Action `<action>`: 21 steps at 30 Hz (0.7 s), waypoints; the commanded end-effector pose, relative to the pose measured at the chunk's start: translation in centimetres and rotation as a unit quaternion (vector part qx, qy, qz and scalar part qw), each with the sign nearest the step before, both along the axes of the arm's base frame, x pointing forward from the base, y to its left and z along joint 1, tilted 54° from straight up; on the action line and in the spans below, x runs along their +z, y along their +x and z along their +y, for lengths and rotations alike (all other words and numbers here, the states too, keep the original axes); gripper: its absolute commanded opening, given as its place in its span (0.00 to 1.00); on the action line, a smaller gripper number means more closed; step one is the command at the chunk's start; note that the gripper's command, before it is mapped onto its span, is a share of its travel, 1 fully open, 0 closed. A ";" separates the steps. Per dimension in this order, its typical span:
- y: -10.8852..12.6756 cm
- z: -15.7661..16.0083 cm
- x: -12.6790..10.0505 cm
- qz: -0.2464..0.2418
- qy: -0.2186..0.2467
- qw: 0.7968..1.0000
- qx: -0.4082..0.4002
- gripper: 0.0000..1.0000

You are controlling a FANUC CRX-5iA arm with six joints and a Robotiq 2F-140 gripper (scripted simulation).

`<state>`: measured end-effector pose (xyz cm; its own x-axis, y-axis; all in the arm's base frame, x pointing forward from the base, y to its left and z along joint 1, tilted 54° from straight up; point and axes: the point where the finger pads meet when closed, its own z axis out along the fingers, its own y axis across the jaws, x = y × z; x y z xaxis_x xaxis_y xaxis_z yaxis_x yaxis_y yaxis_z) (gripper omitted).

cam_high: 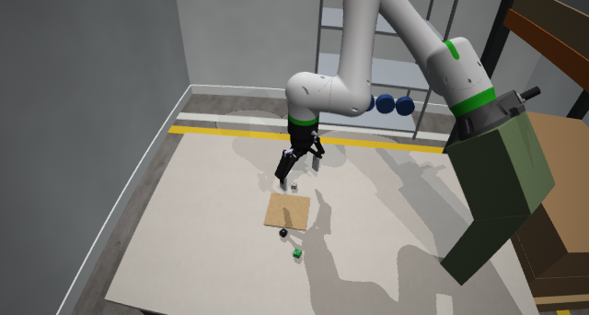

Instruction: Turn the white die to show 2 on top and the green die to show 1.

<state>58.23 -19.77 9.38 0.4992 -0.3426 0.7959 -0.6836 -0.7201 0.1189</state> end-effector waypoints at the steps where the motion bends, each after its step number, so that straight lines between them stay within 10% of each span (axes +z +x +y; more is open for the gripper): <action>1: 0.1 0.3 -0.2 0.000 0.000 1.000 0.000 1.00; 21: 2.5 10.2 -8.1 0.000 0.000 1.000 0.000 1.00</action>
